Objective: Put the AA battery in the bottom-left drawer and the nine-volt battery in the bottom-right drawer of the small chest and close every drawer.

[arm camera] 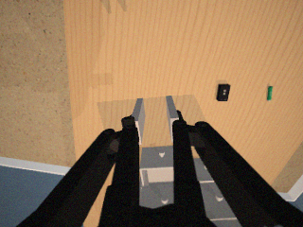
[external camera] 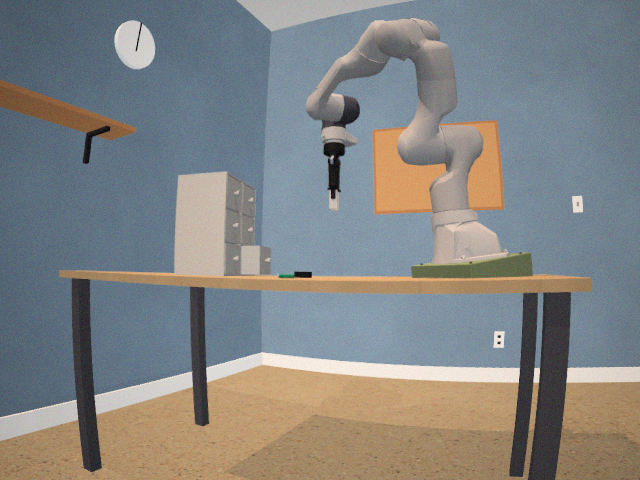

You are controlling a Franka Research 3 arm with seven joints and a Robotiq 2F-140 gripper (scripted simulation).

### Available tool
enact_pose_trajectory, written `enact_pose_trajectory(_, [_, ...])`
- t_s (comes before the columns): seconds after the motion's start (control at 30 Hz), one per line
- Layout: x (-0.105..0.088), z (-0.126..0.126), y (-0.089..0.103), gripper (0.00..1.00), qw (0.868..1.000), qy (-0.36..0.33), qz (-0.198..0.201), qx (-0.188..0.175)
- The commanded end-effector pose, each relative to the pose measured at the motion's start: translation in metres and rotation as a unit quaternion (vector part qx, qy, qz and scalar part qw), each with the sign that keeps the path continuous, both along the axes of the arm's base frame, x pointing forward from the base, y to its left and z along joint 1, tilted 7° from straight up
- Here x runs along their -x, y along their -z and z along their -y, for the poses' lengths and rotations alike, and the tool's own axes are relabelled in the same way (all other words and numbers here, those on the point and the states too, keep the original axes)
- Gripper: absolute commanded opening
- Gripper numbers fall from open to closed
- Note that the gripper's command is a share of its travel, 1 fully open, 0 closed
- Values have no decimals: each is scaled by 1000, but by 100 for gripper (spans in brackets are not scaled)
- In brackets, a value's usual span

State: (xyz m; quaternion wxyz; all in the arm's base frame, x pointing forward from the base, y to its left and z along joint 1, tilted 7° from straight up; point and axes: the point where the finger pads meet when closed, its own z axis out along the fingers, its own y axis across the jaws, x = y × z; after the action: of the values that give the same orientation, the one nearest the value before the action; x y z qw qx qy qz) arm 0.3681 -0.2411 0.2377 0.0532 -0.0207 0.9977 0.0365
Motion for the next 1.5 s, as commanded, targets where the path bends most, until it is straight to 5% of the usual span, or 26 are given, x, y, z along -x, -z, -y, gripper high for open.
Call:
enact_pose_trajectory(0.0, [0, 0, -1, 20, 1000, 2, -1, 0])
enact_pose_trajectory(0.2, [-9, -11, 7, 20, 1000, 1, 0, 0])
enact_pose_trajectory(0.3, [-42, -61, 41, 20, 1000, 7, 1, -3])
enact_pose_trajectory(0.4, [-53, -85, 56, 20, 1000, 11, 1, -4])
enact_pose_trajectory(0.47, [-69, -136, 88, 20, 1000, 20, 0, -5])
enact_pose_trajectory(0.63, [-73, -198, 126, 20, 999, 35, -3, -4])
enact_pose_trajectory(1.47, [-73, -202, 129, 26, 999, 36, -3, -4])
